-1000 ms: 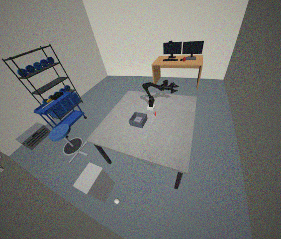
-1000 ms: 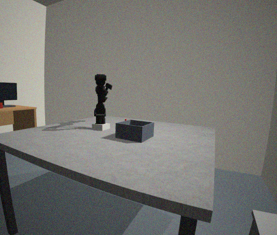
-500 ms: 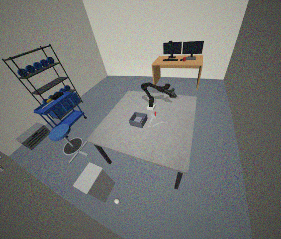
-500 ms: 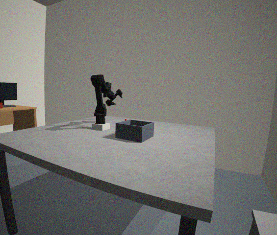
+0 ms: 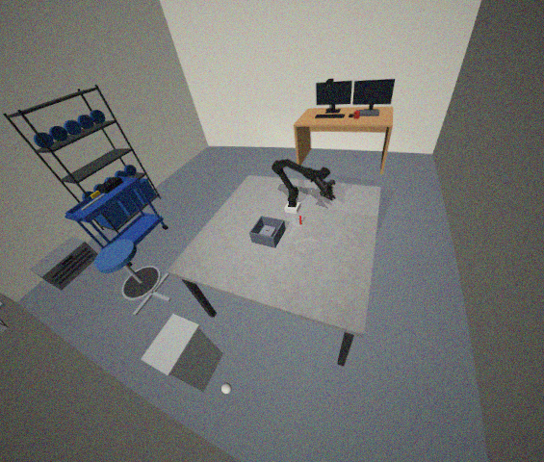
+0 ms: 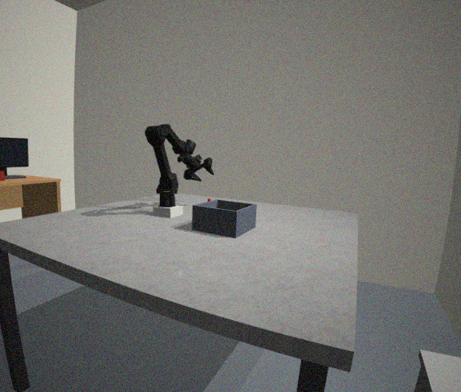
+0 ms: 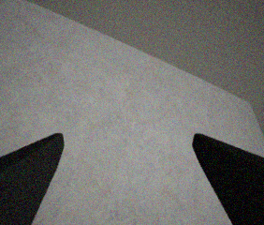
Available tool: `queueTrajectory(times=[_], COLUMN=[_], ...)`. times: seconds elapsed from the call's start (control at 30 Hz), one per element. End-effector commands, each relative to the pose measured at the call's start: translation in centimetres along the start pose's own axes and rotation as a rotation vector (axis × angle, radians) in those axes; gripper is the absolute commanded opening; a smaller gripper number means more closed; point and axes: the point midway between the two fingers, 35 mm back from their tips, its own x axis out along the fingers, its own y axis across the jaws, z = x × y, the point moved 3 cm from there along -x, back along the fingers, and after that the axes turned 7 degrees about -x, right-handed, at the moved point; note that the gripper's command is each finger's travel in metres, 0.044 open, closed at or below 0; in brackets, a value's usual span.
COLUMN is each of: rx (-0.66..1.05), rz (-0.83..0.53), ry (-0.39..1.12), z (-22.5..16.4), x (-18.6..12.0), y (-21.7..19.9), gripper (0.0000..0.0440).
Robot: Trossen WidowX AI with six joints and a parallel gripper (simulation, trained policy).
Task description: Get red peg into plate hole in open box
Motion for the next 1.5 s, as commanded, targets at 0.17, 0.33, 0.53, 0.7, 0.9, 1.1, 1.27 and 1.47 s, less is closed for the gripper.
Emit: queueTrajectory(times=[0.17, 0.33, 0.53, 0.7, 0.9, 1.1, 1.27, 1.47], rx=[0.263, 0.408, 0.581, 0.724, 0.894, 1.063, 1.204, 1.376], rz=[-0.032, -0.061, -0.106, -0.149, -0.208, -0.273, -0.333, -0.411], ry=[0.177, 0.275, 0.389, 0.484, 0.596, 0.706, 0.795, 0.893], z=[-3.4, -5.3, -7.4, -9.1, -11.0, -12.8, -14.2, -15.7], x=[0.0, -0.2, -0.7, -1.2, -1.8, -2.5, -3.1, -3.6], y=[-2.3, -3.4, -4.4, -5.1, -5.8, -6.2, -6.4, -6.6], gripper=[0.0440, 0.0440, 0.0440, 0.0440, 0.0440, 0.0440, 0.0440, 0.0440])
